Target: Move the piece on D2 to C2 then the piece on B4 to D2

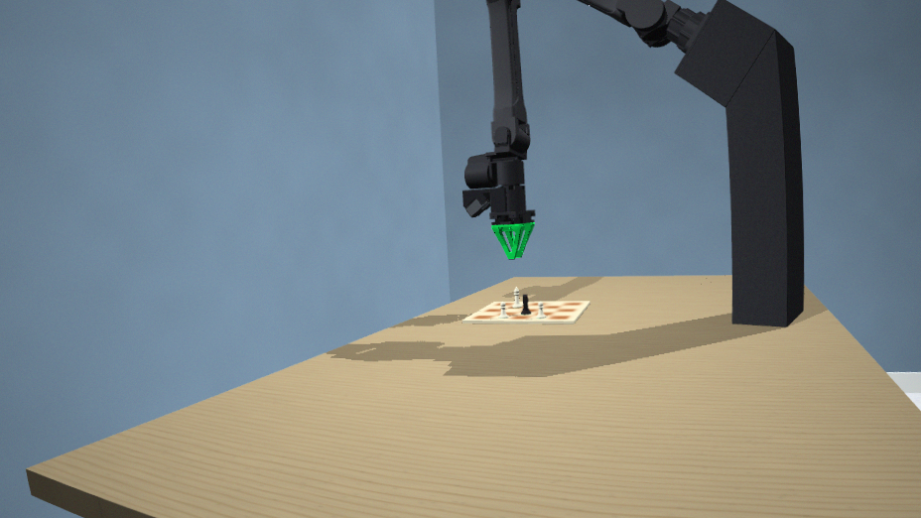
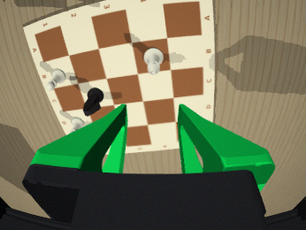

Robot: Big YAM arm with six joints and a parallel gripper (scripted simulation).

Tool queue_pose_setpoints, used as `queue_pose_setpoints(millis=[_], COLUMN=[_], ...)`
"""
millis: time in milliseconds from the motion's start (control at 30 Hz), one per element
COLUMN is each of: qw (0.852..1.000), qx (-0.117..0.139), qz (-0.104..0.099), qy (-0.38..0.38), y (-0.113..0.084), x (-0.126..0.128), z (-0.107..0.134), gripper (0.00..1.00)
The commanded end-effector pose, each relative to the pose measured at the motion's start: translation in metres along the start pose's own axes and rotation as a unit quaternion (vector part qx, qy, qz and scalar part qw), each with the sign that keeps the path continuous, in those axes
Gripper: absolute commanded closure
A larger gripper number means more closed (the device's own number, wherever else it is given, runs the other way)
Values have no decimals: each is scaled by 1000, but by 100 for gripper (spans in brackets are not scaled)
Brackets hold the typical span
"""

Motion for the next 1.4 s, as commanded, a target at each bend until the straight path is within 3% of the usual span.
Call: queue_pose_setpoints(millis=[0,800,1367], qw=[1000,1000,1000], qx=[-3,-3,-5], qz=[-1,-1,1], qy=[-13,-13,-11], y=[-1,-1,12], x=[-2,-2,-4], z=[-3,-3,-3], gripper=[65,65,65])
Point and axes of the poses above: the point where the finger pads meet when closed, its own y axis out along the fingers, its own x axis across the jaws, z = x × y, the point moved 2 cm from there along -y, back along the fingers, and after that the axes turned 6 degrees about y, right-handed, at the moved point
